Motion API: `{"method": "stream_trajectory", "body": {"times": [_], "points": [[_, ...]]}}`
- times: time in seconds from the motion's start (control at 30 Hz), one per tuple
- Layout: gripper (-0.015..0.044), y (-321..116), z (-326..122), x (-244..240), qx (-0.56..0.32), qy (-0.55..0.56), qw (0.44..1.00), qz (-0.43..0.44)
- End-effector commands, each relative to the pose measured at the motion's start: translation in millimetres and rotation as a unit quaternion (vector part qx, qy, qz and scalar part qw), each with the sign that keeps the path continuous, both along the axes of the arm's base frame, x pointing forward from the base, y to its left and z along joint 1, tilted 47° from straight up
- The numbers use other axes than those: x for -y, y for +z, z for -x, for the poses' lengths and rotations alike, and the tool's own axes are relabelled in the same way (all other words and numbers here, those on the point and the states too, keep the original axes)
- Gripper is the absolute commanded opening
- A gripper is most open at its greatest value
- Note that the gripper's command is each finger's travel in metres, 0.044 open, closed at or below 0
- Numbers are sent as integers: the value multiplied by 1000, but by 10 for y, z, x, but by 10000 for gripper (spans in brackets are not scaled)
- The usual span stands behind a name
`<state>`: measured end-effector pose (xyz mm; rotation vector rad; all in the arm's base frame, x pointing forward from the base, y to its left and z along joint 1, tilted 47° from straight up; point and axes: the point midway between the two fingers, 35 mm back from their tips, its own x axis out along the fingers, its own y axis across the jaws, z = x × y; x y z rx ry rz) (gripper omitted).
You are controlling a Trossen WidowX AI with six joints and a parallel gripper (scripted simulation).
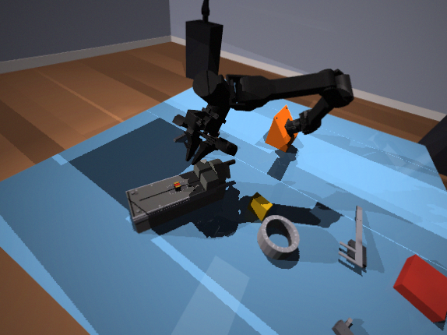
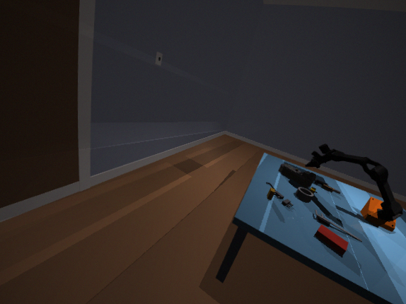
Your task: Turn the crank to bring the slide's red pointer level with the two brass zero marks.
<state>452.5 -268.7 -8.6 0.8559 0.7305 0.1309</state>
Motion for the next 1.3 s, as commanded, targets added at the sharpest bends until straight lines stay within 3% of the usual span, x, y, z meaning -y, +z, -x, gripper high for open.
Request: {"method": "stream_trajectory", "body": {"times": [0.0, 0.57, 1.13, 1.17, 1.27], "points": [[0, 2, 0, 1, 0, 0, 1000, 0], [0, 1, 0, -1, 0, 0, 1000, 0], [440, 1, 0, -1, 0, 0, 1000, 0], [440, 1, 0, -1, 0, 0, 1000, 0], [361, 1, 0, -1, 0, 0, 1000, 0]]}}
